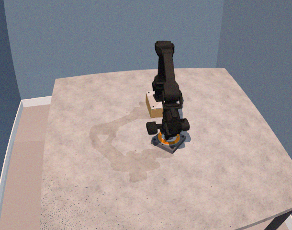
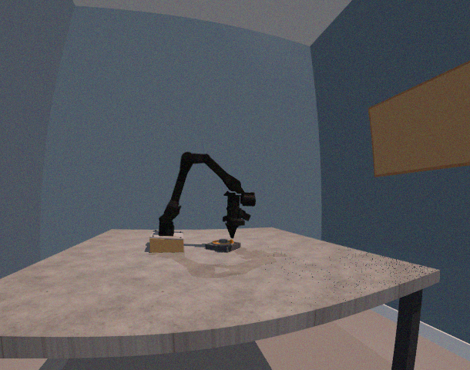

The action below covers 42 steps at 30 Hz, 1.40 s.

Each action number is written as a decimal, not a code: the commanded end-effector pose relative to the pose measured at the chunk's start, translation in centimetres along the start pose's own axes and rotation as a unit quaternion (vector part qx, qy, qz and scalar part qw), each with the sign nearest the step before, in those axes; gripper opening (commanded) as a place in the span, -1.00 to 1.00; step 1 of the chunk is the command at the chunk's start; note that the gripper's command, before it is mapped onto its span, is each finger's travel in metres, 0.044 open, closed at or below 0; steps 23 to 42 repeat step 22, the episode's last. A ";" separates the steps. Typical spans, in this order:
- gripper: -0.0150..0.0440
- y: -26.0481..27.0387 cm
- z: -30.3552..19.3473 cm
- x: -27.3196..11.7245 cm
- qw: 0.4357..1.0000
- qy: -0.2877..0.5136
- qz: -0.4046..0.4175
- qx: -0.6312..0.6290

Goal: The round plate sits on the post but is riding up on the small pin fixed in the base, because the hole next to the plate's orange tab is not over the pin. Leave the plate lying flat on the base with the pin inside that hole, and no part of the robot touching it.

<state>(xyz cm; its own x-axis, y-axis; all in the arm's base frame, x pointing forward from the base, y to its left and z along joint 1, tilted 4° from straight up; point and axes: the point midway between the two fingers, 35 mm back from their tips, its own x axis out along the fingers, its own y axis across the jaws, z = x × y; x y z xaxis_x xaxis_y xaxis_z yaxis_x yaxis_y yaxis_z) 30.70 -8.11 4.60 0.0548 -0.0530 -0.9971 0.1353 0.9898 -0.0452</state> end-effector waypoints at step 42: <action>-0.49 0.1 -0.3 -3.4 1.000 -0.010 -0.001 -0.003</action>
